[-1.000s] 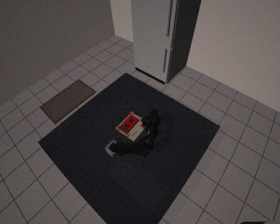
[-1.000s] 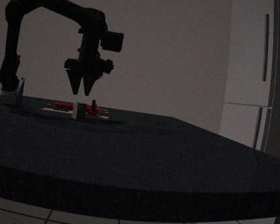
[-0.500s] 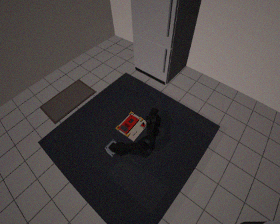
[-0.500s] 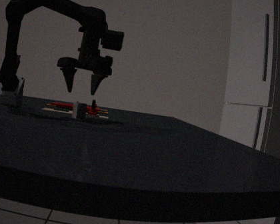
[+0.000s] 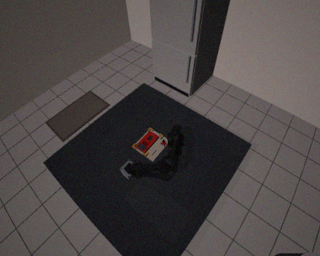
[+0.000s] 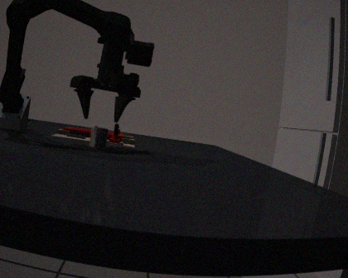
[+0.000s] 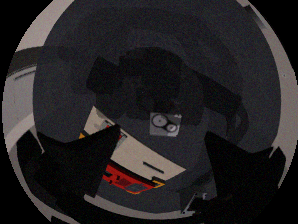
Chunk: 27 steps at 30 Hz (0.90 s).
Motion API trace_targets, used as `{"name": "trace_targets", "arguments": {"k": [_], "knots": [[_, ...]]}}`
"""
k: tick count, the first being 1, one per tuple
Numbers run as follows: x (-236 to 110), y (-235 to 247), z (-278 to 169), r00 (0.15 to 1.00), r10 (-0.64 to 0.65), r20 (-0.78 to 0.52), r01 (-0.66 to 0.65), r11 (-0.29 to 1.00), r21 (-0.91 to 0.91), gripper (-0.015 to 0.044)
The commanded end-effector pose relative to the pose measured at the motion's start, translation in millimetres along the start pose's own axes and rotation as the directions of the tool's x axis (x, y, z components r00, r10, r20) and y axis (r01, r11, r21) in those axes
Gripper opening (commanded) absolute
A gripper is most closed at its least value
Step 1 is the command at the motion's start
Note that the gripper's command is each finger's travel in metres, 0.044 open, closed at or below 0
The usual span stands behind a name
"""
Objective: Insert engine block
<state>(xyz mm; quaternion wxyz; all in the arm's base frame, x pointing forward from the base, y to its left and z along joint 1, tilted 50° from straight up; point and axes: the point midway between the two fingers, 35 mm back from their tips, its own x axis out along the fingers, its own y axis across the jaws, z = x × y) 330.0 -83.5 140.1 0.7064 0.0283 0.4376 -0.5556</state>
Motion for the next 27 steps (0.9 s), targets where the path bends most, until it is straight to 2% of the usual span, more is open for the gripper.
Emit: {"name": "trace_targets", "arguments": {"k": [1, 27], "knots": [[5, 0, -2, 1.0, 0.0, -0.002, 0.0, 1.0, -0.005, 0.044], [47, 0, -1, 1.0, 0.0, -0.001, 0.0, 1.0, -0.005, 0.044]]}}
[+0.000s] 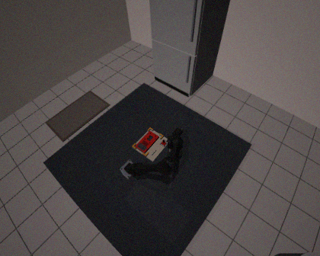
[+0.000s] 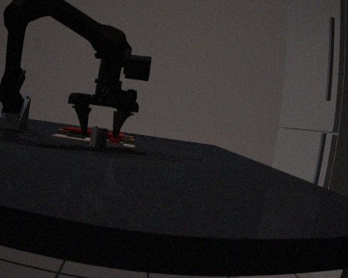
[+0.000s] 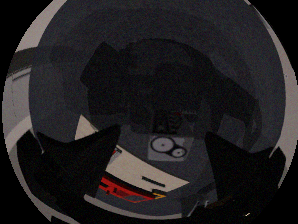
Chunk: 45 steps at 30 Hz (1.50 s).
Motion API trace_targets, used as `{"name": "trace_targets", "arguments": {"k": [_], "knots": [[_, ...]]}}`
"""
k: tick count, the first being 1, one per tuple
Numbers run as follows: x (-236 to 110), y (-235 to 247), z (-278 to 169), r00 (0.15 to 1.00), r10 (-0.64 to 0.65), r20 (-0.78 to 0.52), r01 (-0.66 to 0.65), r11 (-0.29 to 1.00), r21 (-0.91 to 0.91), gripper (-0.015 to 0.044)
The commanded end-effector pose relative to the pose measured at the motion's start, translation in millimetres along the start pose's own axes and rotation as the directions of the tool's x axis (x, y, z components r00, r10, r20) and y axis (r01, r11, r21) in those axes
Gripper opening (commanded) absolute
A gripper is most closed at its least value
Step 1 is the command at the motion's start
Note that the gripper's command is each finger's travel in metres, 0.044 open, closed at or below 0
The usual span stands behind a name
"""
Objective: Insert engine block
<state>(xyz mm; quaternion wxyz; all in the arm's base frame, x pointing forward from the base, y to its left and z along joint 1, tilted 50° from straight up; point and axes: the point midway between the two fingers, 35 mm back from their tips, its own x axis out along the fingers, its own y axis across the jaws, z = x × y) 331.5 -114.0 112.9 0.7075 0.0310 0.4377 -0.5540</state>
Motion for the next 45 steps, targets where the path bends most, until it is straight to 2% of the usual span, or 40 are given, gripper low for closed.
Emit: {"name": "trace_targets", "arguments": {"k": [1, 8, 19, 27, 31, 45], "knots": [[7, -2, -1, 1.0, -0.006, 0.002, 0.006, 1.0, -0.007, 0.044], [16, -3, -2, 1.0, -0.007, 0.003, 0.007, 1.0, -0.007, 0.044], [16, -3, -2, 1.0, -0.007, 0.003, 0.007, 1.0, -0.007, 0.0151], [16, -3, -2, 1.0, -0.007, 0.003, 0.007, 1.0, -0.007, 0.0098], [11, -2, -1, 1.0, -0.005, 0.003, 0.005, 1.0, -0.008, 0.0], [-33, 5, 0, 1.0, 0.013, 0.003, -0.013, 1.0, -0.02, 0.0]]}}
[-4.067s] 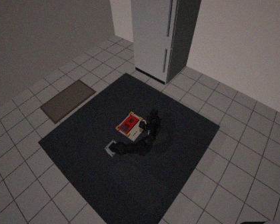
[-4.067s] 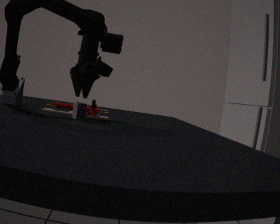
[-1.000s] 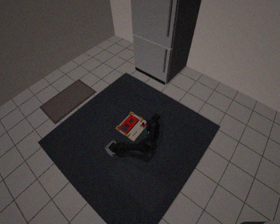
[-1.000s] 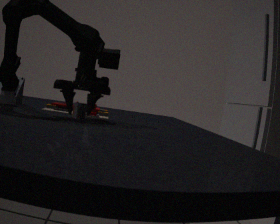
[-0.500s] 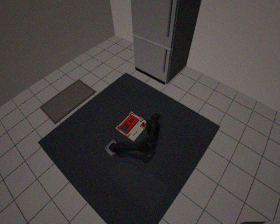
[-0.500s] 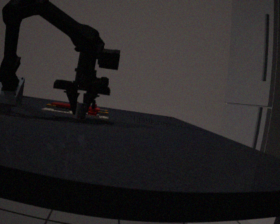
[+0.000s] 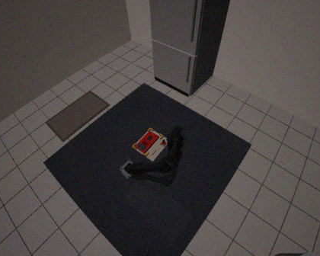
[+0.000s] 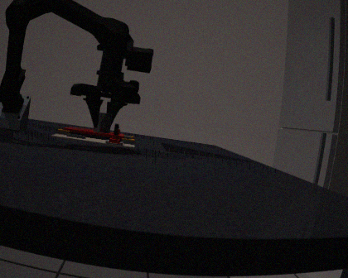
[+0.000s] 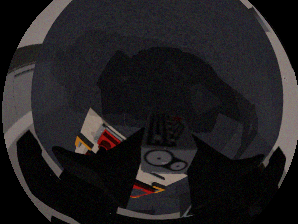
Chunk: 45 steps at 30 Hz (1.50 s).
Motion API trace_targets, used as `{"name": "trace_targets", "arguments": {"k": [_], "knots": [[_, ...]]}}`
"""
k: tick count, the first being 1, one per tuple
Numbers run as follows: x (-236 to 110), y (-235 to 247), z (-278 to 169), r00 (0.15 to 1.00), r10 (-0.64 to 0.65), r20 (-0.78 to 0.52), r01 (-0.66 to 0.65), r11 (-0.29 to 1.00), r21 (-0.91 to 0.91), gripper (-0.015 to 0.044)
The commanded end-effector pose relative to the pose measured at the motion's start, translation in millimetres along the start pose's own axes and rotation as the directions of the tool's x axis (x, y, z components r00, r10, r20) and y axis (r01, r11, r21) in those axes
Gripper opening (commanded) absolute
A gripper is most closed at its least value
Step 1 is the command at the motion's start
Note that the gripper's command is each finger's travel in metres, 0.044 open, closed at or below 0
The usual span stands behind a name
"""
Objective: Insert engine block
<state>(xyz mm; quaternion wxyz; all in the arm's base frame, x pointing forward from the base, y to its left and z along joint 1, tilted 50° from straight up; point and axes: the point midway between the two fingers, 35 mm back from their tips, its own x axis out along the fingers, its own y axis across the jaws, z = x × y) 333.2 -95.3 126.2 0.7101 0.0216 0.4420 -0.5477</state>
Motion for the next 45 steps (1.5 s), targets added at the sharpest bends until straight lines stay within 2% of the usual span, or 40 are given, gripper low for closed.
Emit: {"name": "trace_targets", "arguments": {"k": [1, 27, 34, 45], "knots": [[-13, 2, 1, 1.0, 0.01, -0.002, -0.01, 1.0, 0.003, 0.0], [-95, -4, -2, 1.0, 0.025, 0.015, -0.025, 1.0, -0.018, 0.0], [-69, -3, -1, 1.0, -0.009, -0.008, 0.009, 1.0, 0.015, 0.0], [-72, -5, 0, 0.999, -0.01, 0.045, 0.009, 1.0, 0.014, 0.0]]}}
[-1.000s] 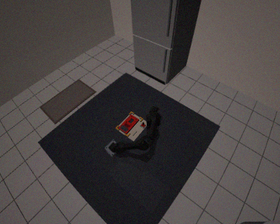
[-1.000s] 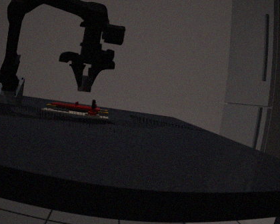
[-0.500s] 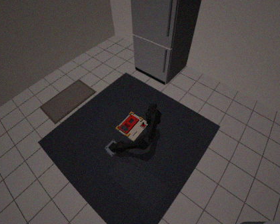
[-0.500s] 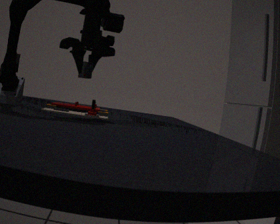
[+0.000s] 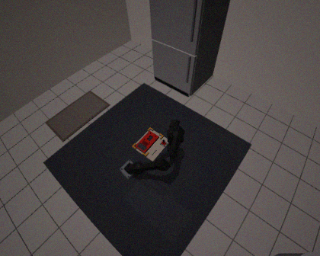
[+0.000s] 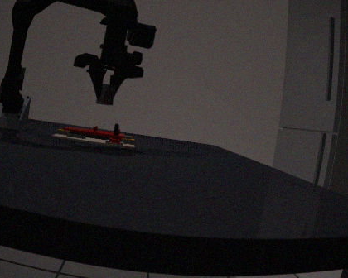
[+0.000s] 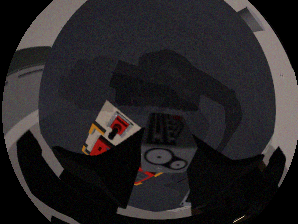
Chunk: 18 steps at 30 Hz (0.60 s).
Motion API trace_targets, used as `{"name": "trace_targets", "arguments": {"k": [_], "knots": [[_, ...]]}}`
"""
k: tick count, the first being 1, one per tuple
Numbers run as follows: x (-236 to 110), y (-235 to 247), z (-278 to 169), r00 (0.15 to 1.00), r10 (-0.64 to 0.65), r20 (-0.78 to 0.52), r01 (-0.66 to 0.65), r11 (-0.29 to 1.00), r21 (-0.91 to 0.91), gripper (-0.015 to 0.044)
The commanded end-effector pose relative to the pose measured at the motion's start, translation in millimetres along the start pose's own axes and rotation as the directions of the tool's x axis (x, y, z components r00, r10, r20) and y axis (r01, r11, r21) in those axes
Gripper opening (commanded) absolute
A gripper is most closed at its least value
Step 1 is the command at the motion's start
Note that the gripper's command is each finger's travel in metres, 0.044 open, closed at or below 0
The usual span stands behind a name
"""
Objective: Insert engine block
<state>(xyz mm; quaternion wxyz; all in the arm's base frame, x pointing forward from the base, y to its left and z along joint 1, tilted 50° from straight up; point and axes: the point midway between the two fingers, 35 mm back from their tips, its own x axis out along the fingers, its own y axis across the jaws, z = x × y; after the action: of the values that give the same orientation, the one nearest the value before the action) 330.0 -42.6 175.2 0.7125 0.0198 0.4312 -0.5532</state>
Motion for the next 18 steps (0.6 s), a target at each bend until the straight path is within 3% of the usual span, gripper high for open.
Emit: {"name": "trace_targets", "arguments": {"k": [1, 9, 18], "knots": [[0, -1, -1, 0.999, -0.003, 0.041, 0.003, 1.0, 0.0, 0.0], [3, 1, -8, 0.963, -0.002, 0.27, 0.003, 1.0, -0.004, 0.0], [8, 9, -16, 0.853, 0.034, 0.521, -0.024, 0.999, -0.026, 0.0]]}}
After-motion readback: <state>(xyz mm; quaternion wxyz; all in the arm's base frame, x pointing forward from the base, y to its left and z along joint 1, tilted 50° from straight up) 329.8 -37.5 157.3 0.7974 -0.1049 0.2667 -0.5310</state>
